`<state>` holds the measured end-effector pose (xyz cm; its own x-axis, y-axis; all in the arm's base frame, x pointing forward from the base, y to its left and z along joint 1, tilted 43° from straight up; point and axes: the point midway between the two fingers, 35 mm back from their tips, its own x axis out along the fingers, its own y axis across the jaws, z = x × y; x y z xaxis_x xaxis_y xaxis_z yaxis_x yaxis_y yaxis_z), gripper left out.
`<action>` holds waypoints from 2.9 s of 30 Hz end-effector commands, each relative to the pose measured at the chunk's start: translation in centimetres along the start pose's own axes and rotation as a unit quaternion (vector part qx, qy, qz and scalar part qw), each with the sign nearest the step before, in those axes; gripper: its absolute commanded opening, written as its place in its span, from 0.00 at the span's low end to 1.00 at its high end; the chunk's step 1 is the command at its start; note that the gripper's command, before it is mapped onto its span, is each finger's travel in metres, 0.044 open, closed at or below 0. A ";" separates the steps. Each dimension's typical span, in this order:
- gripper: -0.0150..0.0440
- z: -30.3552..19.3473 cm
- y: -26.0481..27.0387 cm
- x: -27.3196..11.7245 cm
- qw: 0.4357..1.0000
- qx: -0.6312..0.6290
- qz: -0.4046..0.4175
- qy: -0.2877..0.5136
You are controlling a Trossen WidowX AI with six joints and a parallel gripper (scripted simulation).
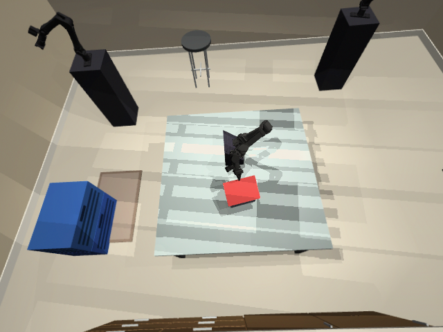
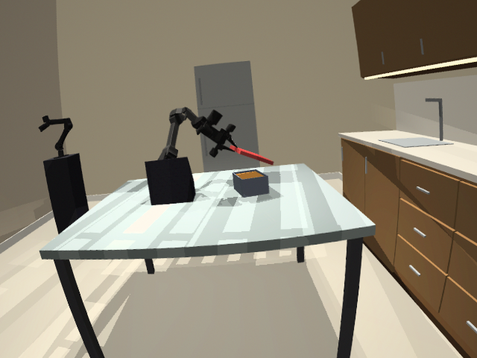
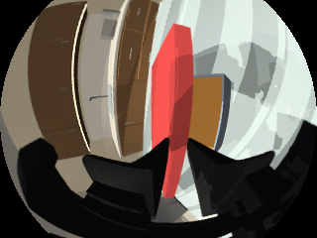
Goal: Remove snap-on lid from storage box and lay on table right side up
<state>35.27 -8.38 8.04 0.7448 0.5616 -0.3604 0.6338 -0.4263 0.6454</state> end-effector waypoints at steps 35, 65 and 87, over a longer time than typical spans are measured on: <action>0.25 -4.7 0.8 -1.1 1.000 -0.009 0.006 0.001; 0.25 -10.7 0.4 -1.4 1.000 -0.007 0.006 0.002; 0.25 -15.1 0.2 -1.6 1.000 -0.007 0.006 0.003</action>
<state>31.20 1.13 18.28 0.7427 0.5690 -0.3529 0.6318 -0.4210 0.6508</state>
